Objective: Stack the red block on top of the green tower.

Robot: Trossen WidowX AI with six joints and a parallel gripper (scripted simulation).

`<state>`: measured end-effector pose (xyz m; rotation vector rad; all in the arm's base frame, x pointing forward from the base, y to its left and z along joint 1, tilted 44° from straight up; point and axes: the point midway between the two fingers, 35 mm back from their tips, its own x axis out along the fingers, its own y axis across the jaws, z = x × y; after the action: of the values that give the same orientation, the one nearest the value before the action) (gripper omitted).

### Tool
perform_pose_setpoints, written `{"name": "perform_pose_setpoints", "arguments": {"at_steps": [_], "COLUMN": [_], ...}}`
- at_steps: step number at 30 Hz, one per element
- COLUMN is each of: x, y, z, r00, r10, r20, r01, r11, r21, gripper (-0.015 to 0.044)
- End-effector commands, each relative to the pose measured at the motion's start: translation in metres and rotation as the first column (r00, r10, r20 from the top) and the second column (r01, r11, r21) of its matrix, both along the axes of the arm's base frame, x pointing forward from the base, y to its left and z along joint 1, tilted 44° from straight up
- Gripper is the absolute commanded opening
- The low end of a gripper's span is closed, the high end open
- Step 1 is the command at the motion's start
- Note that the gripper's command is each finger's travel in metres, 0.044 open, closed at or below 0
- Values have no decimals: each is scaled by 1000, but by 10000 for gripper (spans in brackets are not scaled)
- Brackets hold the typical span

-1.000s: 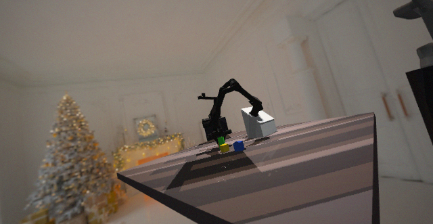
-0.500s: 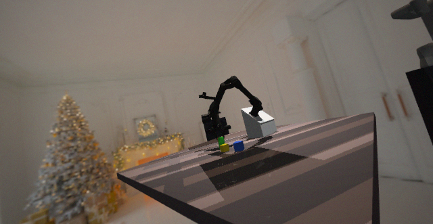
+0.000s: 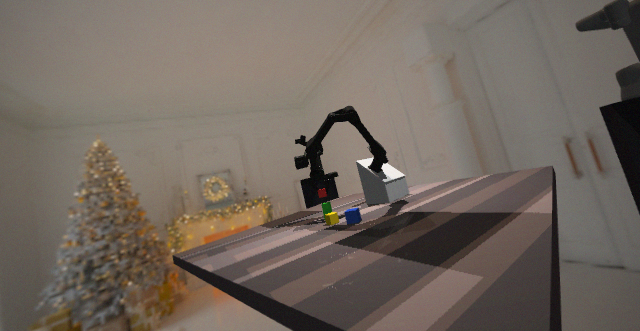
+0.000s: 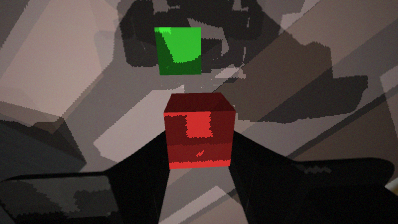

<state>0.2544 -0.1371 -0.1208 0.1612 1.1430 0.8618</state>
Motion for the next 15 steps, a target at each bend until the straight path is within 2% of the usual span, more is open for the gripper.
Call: {"name": "perform_pose_setpoints", "arguments": {"at_steps": [1,9,15], "x": [-1,-1,25], "y": [-13,-13,3], "z": [13,13,33], "r00": [1000,1000,1000], "r10": [3,3,3], "r20": [8,8,8], "r01": [-3,-3,-2], "r11": [1000,1000,1000], "r21": [-9,-9,-9], "gripper": [0,0,0]}}
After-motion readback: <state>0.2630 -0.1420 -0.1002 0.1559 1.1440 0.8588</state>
